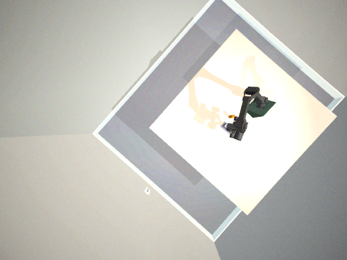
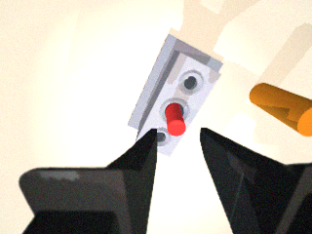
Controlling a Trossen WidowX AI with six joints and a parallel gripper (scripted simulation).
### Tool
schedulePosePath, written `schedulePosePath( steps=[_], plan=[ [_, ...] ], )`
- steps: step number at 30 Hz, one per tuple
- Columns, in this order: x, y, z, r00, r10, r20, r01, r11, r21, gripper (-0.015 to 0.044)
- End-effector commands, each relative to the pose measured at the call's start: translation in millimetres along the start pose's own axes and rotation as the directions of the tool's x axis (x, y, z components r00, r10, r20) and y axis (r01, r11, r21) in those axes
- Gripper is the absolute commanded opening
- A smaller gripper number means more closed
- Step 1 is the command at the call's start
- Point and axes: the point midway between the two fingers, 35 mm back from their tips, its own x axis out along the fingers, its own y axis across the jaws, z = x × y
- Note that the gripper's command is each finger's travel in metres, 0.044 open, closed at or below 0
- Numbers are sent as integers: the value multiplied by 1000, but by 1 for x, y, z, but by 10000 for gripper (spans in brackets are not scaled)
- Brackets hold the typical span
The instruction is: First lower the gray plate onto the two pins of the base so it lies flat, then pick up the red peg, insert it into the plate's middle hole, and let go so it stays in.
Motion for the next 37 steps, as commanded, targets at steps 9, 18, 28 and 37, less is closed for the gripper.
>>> schedulePosePath(
  steps=[9,18,28,37],
  plan=[
    [-8,-1,-1,1000,-1,6,1,1000,-5,150],
    [-13,-2,-2,1000,-1,5,1,1000,-5,150],
    [-19,-3,-2,1000,-1,5,1,1000,-6,150],
    [-24,-5,-2,1000,-1,5,1,1000,-6,150]
  ],
)
